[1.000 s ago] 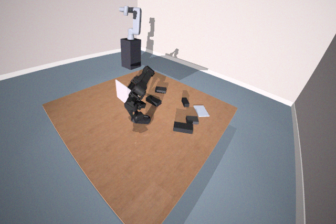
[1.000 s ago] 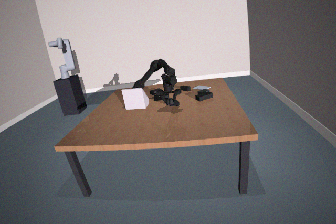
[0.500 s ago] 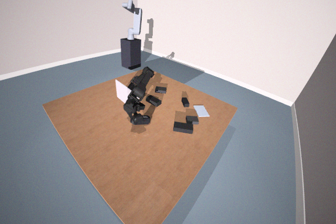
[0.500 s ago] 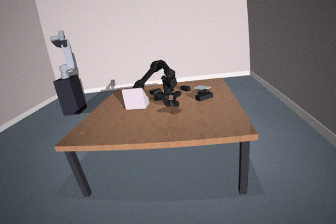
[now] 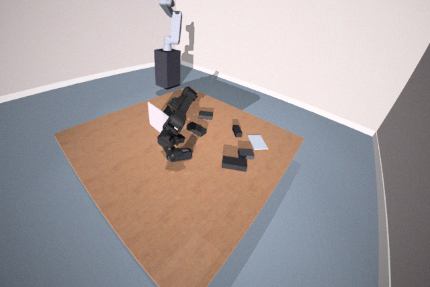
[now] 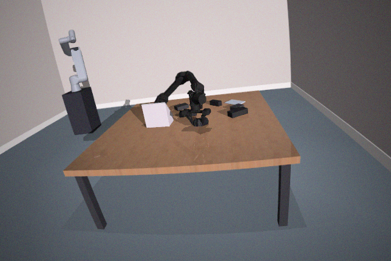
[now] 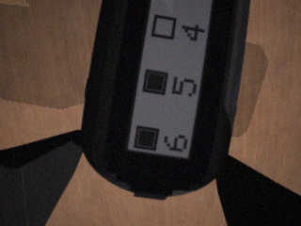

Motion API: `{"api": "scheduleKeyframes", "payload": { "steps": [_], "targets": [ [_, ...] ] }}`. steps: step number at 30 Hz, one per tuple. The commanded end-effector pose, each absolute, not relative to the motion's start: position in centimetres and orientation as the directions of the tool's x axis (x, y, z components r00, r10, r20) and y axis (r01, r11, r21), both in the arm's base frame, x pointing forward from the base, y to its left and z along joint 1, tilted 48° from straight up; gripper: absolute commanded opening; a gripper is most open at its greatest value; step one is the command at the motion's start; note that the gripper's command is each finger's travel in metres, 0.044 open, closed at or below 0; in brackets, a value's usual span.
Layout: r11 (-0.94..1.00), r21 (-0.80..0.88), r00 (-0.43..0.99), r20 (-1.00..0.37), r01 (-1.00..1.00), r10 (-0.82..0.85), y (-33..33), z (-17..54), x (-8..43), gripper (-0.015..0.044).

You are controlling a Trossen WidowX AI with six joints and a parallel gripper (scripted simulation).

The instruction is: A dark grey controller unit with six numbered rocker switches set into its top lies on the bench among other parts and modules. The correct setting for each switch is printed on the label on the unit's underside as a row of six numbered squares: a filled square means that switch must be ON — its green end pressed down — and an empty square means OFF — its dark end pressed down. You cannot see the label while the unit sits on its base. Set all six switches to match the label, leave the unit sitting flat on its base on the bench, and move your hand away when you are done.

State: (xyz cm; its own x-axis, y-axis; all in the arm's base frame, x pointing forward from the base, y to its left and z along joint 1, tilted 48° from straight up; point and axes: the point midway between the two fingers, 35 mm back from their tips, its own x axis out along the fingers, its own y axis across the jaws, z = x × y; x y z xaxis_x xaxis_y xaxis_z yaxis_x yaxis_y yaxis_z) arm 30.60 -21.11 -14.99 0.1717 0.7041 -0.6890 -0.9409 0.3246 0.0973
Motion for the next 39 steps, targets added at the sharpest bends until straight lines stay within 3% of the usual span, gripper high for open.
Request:
{"api": "scheduleKeyframes", "payload": {
  "steps": [1,39],
  "targets": [
    [0.318,0.103,0.166,-0.68,-0.943,0.714,-20.4,-15.3,30.8,0.0338],
    [0.318,0.102,0.167,-0.679,-0.943,0.714,-18.8,-17.7,31.1,0.0338]
  ]
}}
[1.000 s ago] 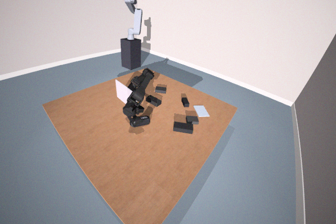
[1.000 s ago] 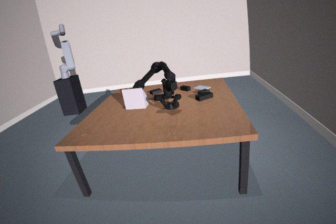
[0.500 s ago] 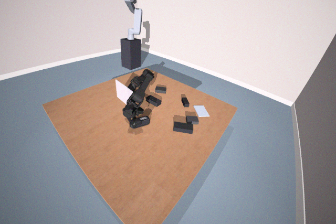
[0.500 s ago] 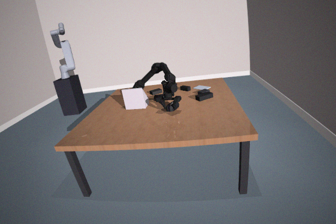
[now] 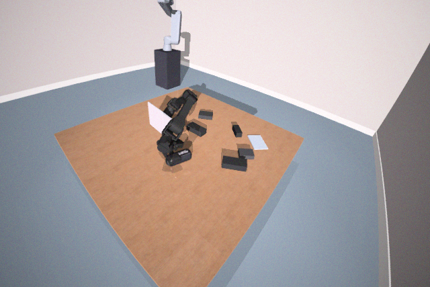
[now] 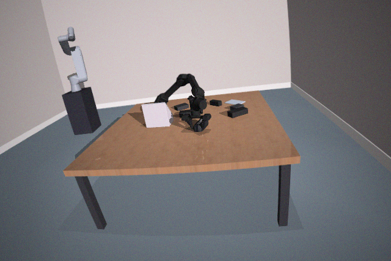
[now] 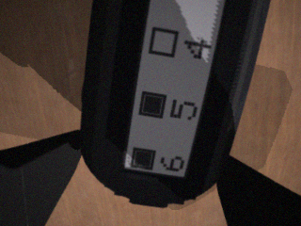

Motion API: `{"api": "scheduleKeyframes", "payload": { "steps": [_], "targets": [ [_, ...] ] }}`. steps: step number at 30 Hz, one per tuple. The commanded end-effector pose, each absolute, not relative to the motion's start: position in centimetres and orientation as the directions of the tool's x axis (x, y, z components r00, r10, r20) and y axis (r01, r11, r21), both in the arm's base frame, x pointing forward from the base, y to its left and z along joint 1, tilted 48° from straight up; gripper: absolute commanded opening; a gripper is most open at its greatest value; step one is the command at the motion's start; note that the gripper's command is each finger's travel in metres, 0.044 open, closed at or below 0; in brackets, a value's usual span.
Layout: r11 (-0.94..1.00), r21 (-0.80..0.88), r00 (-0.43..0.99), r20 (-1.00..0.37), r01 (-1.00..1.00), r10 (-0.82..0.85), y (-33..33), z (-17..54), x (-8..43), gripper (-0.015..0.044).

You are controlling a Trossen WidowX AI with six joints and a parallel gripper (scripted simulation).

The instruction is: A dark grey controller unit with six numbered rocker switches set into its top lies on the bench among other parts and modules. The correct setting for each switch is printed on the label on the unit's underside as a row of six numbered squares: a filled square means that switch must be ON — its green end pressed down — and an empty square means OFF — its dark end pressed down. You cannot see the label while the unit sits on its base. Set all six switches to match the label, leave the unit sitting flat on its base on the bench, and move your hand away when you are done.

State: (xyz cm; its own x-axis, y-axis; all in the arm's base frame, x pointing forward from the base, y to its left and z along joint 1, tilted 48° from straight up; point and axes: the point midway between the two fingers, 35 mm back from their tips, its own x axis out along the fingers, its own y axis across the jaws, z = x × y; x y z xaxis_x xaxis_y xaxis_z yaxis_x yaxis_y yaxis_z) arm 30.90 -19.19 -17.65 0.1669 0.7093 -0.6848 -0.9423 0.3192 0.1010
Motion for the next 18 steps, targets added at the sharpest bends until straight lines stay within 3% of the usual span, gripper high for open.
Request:
{"api": "scheduleKeyframes", "payload": {
  "steps": [1,9,13,18],
  "targets": [
    [0.318,0.102,0.167,-0.679,-0.943,0.714,-18.76,-17.77,31.1,0.0338],
    [0.319,0.101,0.167,-0.683,-0.942,0.711,-19.02,-17.75,30.96,0.0338],
    [0.319,0.102,0.166,-0.685,-0.942,0.709,-19.04,-17.81,30.93,0.044],
    [0.319,0.102,0.166,-0.685,-0.942,0.709,-19.04,-17.81,30.93,0.044]
  ]
}}
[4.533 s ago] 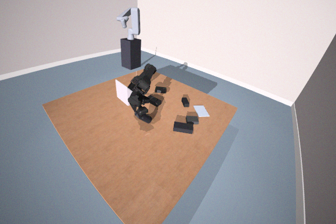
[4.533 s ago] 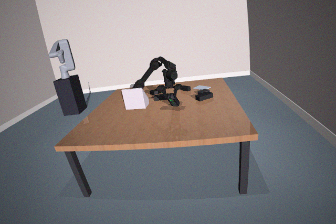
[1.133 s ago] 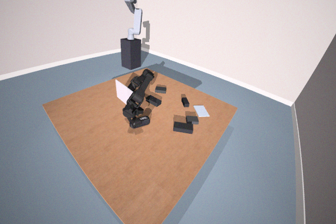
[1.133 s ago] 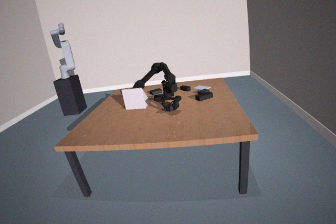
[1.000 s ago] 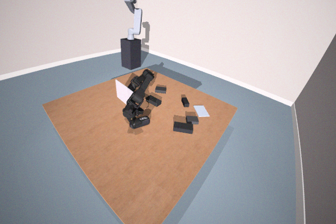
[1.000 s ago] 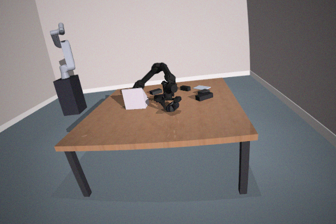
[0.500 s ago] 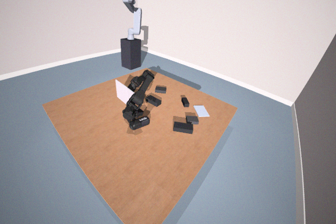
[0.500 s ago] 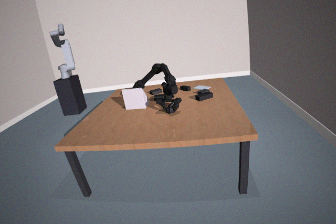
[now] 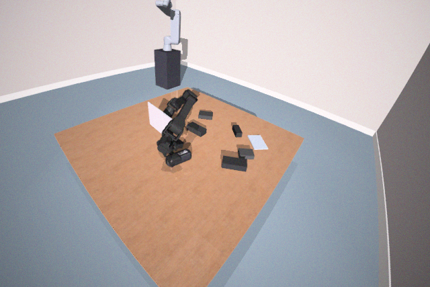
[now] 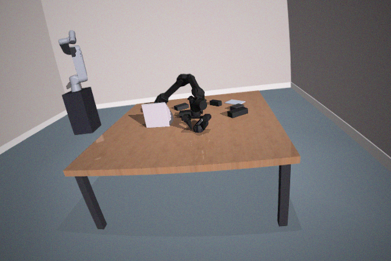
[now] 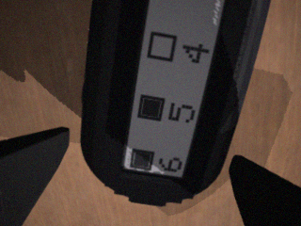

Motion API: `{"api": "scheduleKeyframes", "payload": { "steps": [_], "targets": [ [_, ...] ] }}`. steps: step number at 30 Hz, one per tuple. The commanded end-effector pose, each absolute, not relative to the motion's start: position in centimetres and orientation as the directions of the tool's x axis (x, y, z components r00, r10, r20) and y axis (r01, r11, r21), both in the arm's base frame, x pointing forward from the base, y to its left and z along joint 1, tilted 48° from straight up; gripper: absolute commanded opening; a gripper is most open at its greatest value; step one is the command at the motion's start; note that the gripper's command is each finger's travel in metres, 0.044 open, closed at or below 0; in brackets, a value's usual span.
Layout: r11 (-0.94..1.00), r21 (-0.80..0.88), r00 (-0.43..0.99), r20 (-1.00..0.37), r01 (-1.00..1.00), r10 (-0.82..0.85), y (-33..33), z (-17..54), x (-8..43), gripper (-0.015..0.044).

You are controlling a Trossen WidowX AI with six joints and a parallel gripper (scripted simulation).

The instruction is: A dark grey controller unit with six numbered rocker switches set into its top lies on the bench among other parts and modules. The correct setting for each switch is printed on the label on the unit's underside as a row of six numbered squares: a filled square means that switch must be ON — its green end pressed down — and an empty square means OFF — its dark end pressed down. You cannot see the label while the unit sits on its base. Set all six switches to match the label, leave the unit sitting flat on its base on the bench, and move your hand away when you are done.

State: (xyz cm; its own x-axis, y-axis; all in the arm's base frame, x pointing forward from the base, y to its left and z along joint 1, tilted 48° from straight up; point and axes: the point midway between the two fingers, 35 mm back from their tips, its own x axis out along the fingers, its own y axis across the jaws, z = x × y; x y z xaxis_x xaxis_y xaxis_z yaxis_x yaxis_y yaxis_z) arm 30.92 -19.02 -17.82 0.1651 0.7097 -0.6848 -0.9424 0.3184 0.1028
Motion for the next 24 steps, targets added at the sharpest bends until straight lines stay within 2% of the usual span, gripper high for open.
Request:
{"api": "scheduleKeyframes", "payload": {
  "steps": [1,5,10,24],
  "targets": [
    [0.319,0.102,0.166,-0.685,-0.942,0.709,-19.0,-17.8,30.9,0.044],
    [0.319,0.102,0.166,-0.685,-0.942,0.71,-19.0,-16.9,31.1,0.044],
    [0.318,0.104,0.165,-0.684,-0.942,0.711,-18.2,-11.0,32.0,0.044],
    [0.318,0.104,0.165,-0.683,-0.942,0.711,-18.1,-10.8,32.0,0.044]
  ]
}}
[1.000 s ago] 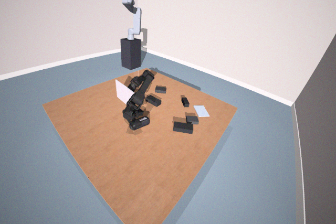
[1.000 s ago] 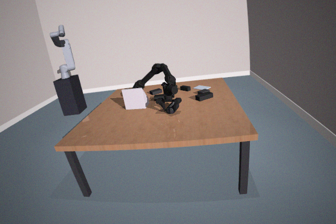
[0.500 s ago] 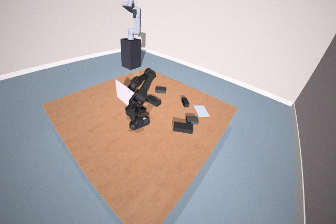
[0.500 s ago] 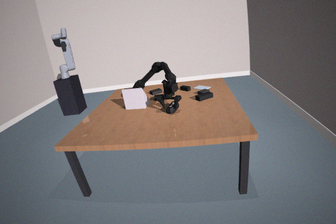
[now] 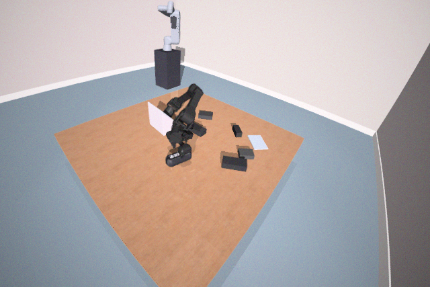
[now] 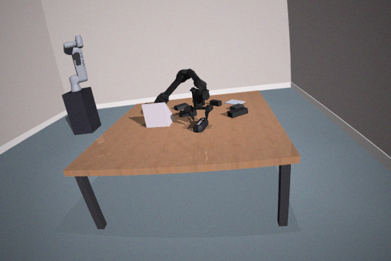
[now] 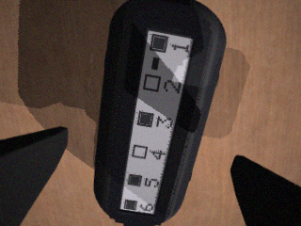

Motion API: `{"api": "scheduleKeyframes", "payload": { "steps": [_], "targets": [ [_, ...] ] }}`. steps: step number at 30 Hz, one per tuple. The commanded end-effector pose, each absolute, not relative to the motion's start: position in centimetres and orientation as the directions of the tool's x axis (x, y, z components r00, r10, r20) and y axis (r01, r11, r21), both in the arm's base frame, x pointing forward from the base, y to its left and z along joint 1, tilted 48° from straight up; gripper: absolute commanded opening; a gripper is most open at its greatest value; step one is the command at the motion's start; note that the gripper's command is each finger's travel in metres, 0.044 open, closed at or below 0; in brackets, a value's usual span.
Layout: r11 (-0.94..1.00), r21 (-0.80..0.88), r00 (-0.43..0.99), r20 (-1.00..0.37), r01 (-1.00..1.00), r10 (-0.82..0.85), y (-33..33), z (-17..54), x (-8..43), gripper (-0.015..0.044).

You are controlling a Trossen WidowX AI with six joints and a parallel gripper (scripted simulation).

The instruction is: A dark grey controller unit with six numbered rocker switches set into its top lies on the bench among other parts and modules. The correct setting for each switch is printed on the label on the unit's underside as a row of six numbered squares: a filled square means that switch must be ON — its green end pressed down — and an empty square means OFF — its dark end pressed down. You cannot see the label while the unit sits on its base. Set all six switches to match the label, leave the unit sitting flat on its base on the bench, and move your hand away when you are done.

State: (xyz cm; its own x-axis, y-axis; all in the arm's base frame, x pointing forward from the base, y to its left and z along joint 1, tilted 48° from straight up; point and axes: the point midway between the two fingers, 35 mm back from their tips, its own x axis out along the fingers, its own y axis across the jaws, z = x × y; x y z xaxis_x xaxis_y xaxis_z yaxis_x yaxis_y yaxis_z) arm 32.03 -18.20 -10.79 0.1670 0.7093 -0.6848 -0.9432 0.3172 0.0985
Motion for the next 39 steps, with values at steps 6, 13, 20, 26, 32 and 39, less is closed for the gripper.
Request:
{"api": "scheduleKeyframes", "payload": {
  "steps": [6,13,20,26,32,39],
  "targets": [
    [0.318,0.104,0.165,-0.683,-0.942,0.711,-18.1,-10.8,32.0,0.044],
    [0.354,0.132,0.173,-0.685,-0.926,0.708,-18.2,-10.7,31.9,0.0361],
    [0.657,0.401,0.259,-0.692,-0.638,0.674,-18.7,-10.0,30.9,0.0177],
    [0.769,0.584,0.331,-0.695,-0.26,0.639,-19.1,-9.4,30.0,0.002],
    [0.703,0.695,0.4,-0.693,0.151,0.6,-19.3,-8.8,28.9,0.0],
    [0.542,0.725,0.449,-0.689,0.426,0.569,-19.3,-8.2,28.1,0.0]
  ]
}}
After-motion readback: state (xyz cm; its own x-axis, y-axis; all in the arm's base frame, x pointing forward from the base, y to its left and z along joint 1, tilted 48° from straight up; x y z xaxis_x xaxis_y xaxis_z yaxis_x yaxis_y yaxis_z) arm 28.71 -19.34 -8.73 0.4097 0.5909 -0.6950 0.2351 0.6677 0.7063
